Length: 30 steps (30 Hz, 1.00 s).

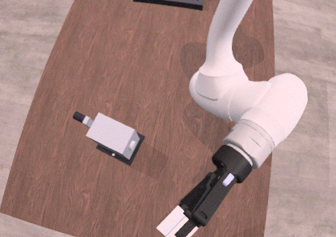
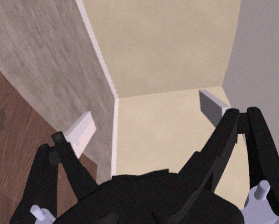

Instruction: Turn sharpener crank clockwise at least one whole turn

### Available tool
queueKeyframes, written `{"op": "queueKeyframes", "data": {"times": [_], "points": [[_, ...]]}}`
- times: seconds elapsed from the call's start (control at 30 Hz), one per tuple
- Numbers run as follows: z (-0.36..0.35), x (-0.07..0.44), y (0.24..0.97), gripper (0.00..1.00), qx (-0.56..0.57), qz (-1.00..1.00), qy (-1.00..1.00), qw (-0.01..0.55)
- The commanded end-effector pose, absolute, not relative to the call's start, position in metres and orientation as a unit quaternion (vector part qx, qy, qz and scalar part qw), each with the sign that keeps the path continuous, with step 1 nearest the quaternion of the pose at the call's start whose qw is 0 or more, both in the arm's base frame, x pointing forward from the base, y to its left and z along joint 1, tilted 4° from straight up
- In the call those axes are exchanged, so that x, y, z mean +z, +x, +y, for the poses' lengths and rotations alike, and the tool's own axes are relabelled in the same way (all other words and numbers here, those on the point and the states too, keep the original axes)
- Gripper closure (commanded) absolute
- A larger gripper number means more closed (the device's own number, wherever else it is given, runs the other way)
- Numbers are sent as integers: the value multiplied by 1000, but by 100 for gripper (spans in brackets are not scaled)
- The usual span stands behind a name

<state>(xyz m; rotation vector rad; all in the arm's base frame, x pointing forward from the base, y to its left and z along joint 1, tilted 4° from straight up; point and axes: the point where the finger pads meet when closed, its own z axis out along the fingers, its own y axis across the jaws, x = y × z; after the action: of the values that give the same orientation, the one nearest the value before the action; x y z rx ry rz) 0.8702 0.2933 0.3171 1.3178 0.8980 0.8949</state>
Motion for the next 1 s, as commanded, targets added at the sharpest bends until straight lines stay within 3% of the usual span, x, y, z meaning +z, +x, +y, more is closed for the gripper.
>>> {"op": "queueKeyframes", "data": {"times": [0.0, 0.77, 0.97], "points": [[249, 316, 872, 0, 377, 346, 617, 598], [64, 279, 834, 0, 308, 96, 797, 511], [13, 262, 807, 0, 279, -12, 840, 465]]}}
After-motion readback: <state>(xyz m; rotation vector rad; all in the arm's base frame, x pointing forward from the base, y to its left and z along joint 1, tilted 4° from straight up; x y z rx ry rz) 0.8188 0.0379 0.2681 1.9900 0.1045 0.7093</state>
